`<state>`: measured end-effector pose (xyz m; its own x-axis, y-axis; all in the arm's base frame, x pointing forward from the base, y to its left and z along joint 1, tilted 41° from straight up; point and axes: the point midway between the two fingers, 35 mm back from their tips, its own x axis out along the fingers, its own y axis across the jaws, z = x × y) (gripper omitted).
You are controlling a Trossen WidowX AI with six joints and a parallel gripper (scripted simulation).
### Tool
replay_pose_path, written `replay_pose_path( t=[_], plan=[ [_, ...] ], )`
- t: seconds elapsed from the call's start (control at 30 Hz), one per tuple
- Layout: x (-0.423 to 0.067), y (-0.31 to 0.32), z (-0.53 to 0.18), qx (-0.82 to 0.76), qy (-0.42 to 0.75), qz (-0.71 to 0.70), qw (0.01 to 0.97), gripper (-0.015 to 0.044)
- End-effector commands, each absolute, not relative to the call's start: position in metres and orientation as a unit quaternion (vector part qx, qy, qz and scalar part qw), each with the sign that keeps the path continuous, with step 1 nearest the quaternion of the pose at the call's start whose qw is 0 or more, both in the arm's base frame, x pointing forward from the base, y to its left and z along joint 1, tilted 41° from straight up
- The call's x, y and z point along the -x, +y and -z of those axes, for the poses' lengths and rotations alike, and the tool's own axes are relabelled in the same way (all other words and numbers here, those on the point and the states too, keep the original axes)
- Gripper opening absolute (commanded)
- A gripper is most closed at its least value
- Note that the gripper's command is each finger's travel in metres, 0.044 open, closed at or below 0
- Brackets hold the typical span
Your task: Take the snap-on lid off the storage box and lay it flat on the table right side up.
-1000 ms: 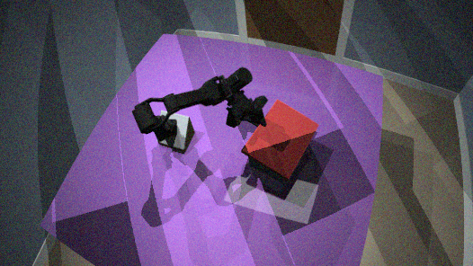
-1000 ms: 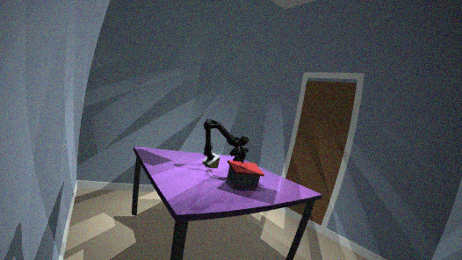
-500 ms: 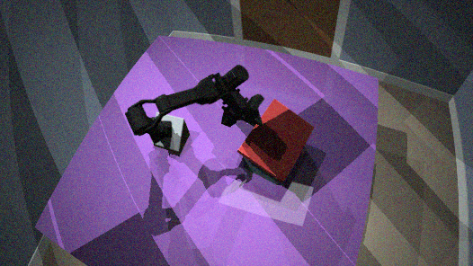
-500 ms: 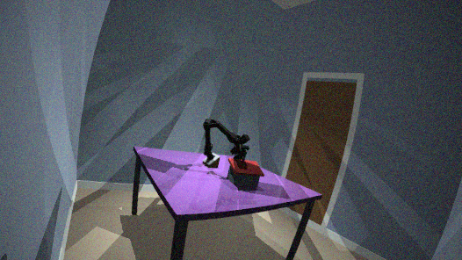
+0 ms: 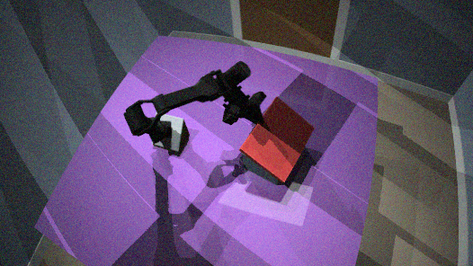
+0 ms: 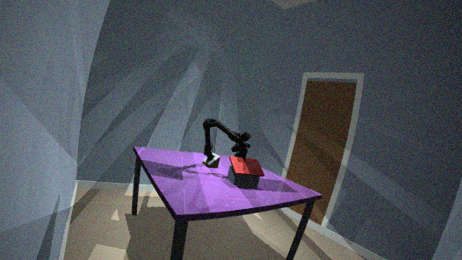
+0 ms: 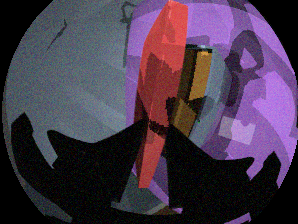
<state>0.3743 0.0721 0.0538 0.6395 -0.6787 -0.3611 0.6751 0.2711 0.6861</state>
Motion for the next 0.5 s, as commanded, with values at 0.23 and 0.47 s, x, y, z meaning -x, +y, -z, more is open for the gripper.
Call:
replay_pose_path(
  t=[0.23, 0.47],
  plan=[
    [-0.380, 0.085, -0.070, -0.436, -0.008, 0.420, 0.796, 0.0000],
    [-0.381, 0.091, -0.077, -0.436, -0.008, 0.420, 0.796, 0.0000]
  ],
)
